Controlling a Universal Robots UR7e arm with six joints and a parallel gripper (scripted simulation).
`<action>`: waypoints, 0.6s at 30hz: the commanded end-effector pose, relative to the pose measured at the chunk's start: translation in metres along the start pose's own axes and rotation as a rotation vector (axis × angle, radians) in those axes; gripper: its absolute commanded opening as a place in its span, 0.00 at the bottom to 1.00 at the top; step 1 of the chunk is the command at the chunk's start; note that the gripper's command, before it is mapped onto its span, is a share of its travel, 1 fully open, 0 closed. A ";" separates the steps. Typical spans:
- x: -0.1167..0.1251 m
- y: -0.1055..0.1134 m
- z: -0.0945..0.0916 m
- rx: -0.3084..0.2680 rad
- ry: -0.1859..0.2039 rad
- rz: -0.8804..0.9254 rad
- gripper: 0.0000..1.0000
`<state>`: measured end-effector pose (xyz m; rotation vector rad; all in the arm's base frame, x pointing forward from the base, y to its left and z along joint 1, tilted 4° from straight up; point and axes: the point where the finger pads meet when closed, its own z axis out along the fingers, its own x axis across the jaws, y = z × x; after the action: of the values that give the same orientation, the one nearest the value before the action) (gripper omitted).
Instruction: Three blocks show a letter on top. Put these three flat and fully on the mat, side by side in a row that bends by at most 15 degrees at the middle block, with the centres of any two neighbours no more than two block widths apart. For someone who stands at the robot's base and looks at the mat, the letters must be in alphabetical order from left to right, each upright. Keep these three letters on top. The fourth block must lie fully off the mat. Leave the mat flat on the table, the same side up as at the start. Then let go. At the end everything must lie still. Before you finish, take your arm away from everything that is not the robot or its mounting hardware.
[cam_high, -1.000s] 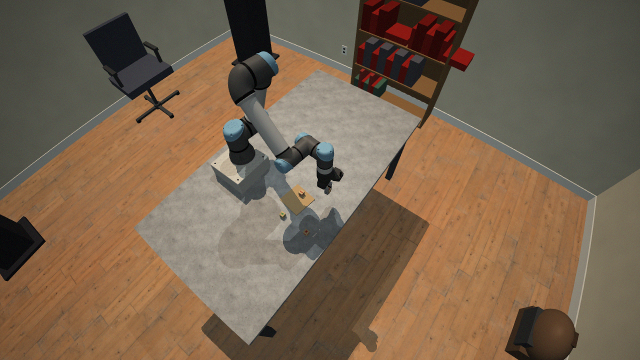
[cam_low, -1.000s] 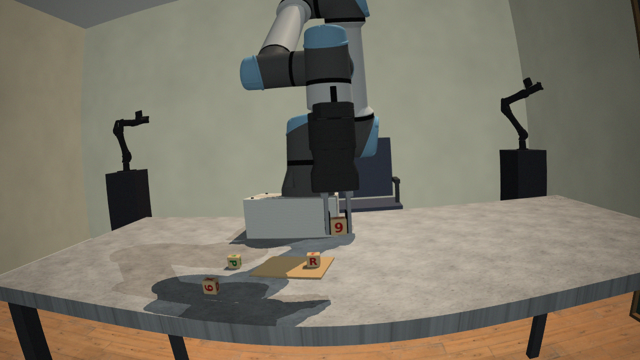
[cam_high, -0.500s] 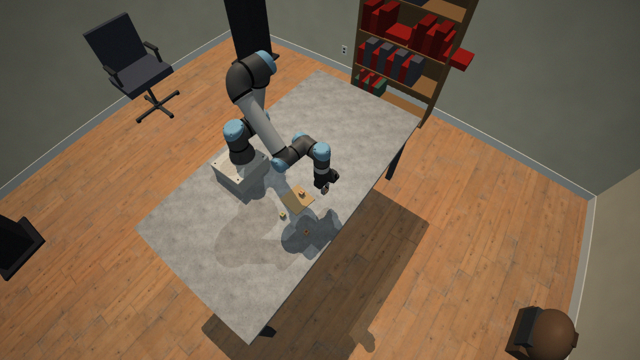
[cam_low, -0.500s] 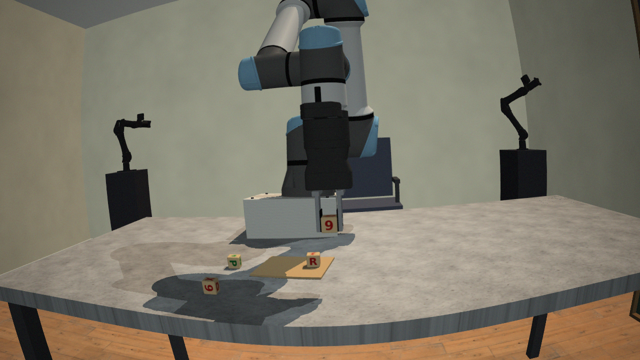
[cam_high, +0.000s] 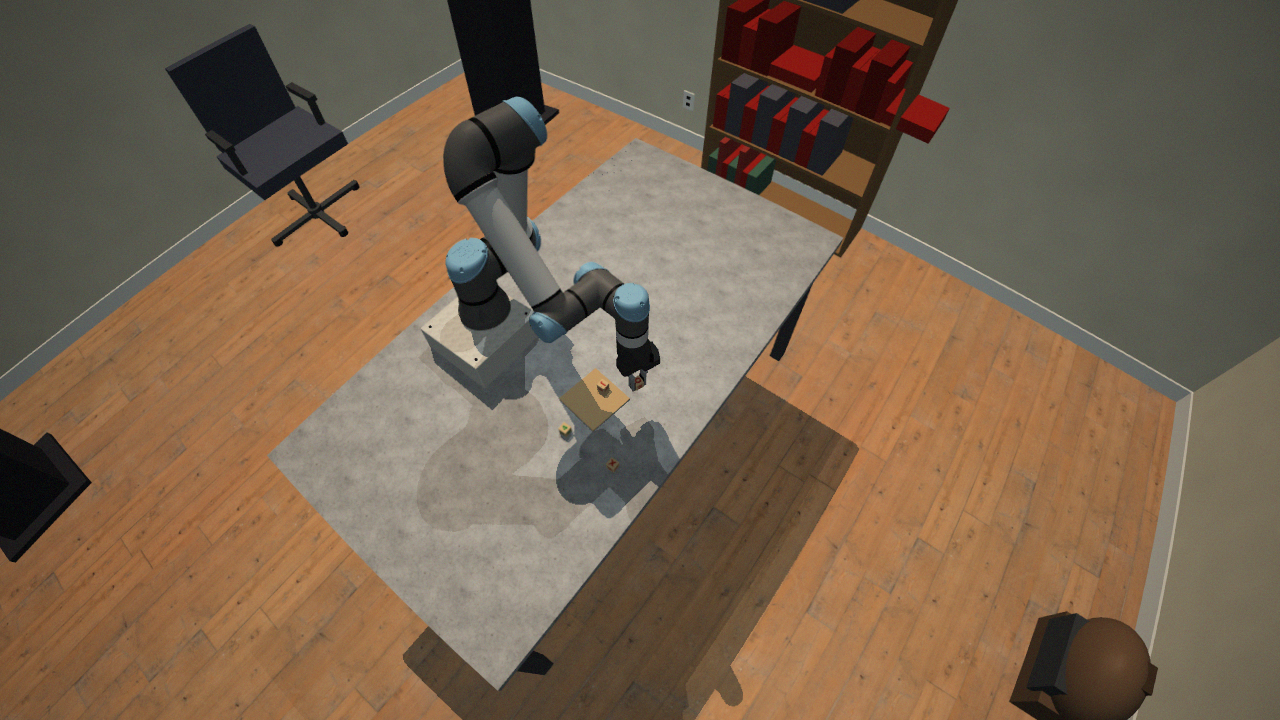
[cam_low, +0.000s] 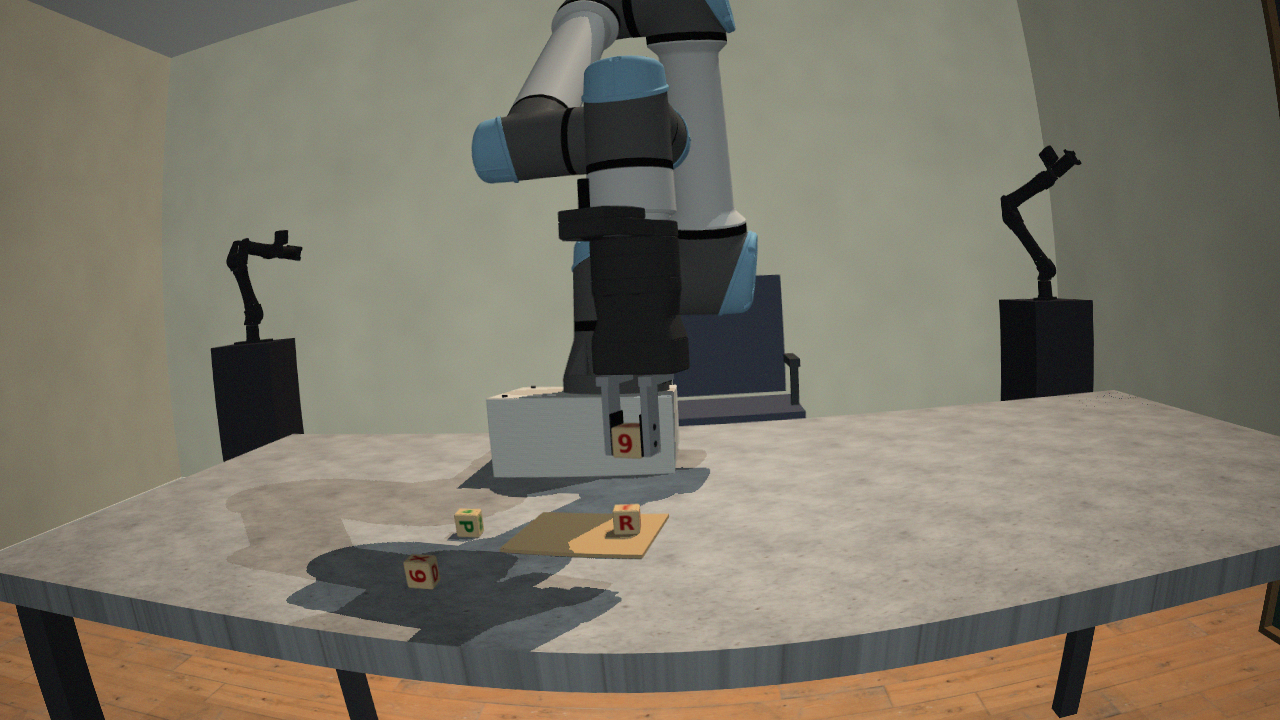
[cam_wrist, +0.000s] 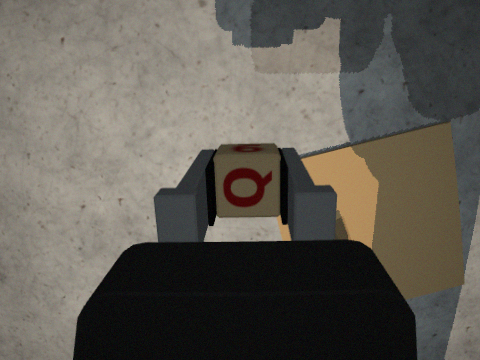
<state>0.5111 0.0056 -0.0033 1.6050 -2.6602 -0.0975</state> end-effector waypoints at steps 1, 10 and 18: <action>0.013 0.006 -0.001 0.002 0.000 0.139 0.49; 0.029 0.016 -0.002 0.002 0.000 0.326 0.49; 0.044 0.026 -0.002 0.001 0.000 0.505 0.49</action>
<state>0.4778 -0.0157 -0.0004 1.0592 -2.9090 -0.0854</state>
